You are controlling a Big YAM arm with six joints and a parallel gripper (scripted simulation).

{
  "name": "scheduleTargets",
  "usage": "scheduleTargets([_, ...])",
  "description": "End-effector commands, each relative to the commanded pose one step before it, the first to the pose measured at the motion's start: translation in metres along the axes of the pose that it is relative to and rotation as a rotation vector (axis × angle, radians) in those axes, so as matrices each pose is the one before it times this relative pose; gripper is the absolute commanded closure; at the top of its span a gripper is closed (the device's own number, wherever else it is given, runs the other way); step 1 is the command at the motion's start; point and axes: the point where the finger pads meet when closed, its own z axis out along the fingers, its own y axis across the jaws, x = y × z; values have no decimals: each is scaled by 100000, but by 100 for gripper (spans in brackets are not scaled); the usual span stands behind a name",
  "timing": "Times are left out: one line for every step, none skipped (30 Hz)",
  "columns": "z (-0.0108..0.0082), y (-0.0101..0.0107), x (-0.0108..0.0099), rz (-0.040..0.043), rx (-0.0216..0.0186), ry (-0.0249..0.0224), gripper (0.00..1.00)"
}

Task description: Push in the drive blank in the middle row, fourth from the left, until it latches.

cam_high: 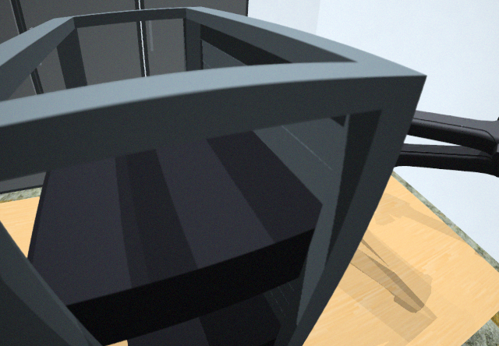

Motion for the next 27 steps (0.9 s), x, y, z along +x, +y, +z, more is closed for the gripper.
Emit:
scheduleTargets([1155, -1830, -515, -3915, 1461, -2326, 100])
scheduleTargets([0, 0, 0, 0, 0, 0, 100])
scheduleTargets([0, 0, 0, 0, 0, 0, 100])
scheduleTargets([0, 0, 0, 0, 0, 0, 100])
scheduleTargets([0, 0, 0, 0, 0, 0, 100])
scheduleTargets([0, 0, 0, 0, 0, 0, 100])
scheduleTargets([0, 0, 0, 0, 0, 0, 100])
scheduleTargets([0, 0, 0, 0, 0, 0, 100])
scheduleTargets([0, 0, 0, 0, 0, 0, 100])
scheduleTargets([0, 0, 0, 0, 0, 0, 100])
scheduleTargets([26, -93, -51, -375, 215, -233, 100])
scheduleTargets([157, -341, -67, -923, 539, -560, 100])
scheduleTargets([116, -84, 190, -200, 153, -77, 100])
scheduleTargets([93, 59, 355, 13, 55, 85, 100])
scheduleTargets([120, 78, 459, 74, 70, 110, 100])
scheduleTargets([134, 89, 518, 165, 78, 124, 100])
scheduleTargets([135, 90, 523, 198, 78, 124, 100])
scheduleTargets([0, 0, 0, 0, 0, 0, 100])
scheduleTargets([0, 0, 0, 0, 0, 0, 100])
scheduleTargets([120, 80, 472, 372, 76, 117, 100])
scheduleTargets([94, 63, 372, 36, 56, 91, 100])
scheduleTargets([61, 40, 245, 21, 49, 80, 100])
scheduleTargets([27, 16, 113, 9, 40, 52, 100])
scheduleTargets([4, 2, 19, 2, 9, 11, 100])
scheduleTargets([86, 64, -65, -9, -138, -179, 100])
scheduleTargets([483, 364, -368, -69, -777, -1009, 100])
scheduleTargets([316, 19, -1, -601, 20, -18, 100])
